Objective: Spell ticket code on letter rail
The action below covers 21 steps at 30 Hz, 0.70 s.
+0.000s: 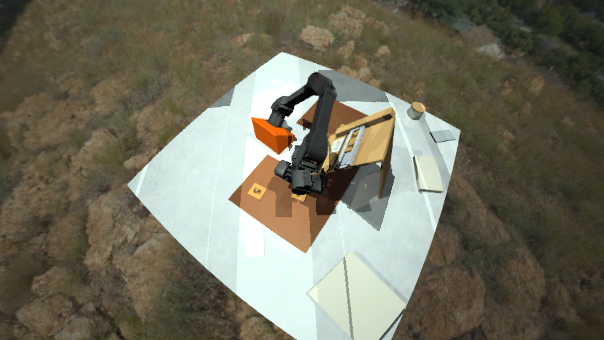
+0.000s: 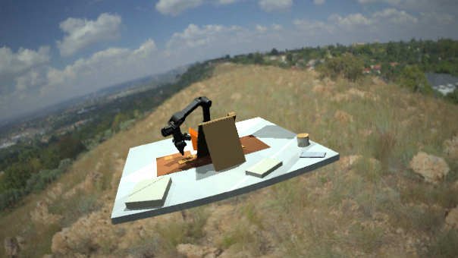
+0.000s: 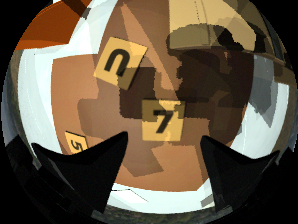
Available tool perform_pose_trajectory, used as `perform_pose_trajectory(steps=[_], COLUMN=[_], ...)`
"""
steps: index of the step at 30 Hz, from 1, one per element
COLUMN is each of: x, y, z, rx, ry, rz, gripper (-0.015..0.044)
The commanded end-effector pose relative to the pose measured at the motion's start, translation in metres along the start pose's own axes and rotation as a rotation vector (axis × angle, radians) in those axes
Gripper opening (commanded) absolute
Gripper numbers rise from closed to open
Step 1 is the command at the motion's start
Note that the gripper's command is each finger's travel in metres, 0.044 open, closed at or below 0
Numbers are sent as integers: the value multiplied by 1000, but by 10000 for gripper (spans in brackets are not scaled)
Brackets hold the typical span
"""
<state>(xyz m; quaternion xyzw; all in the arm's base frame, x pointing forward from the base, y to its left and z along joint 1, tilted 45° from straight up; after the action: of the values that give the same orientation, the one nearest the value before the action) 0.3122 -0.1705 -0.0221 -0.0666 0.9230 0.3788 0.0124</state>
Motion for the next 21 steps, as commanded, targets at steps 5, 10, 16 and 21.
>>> perform_pose_trajectory(steps=[5,10,16,21], x=[-2,-2,-2,-2], y=[-5,-6,-5,-5], z=[2,16,35,35], rx=[8,8,7,7], ry=[4,4,4,4], rz=[-43,-43,-43,-43], gripper=[340,340,340,340])
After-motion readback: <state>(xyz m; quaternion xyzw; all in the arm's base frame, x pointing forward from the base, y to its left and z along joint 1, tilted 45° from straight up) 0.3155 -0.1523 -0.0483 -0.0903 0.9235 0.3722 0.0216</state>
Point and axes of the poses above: the point midway between the two fingers, 35 mm back from their tips, its own z axis out along the fingers, its own x axis across the jaws, y = z × x, the point moved 9 cm from there along -z, back along the fingers, and after that the axes turned 11 degrees about z, right-handed, at the moved point
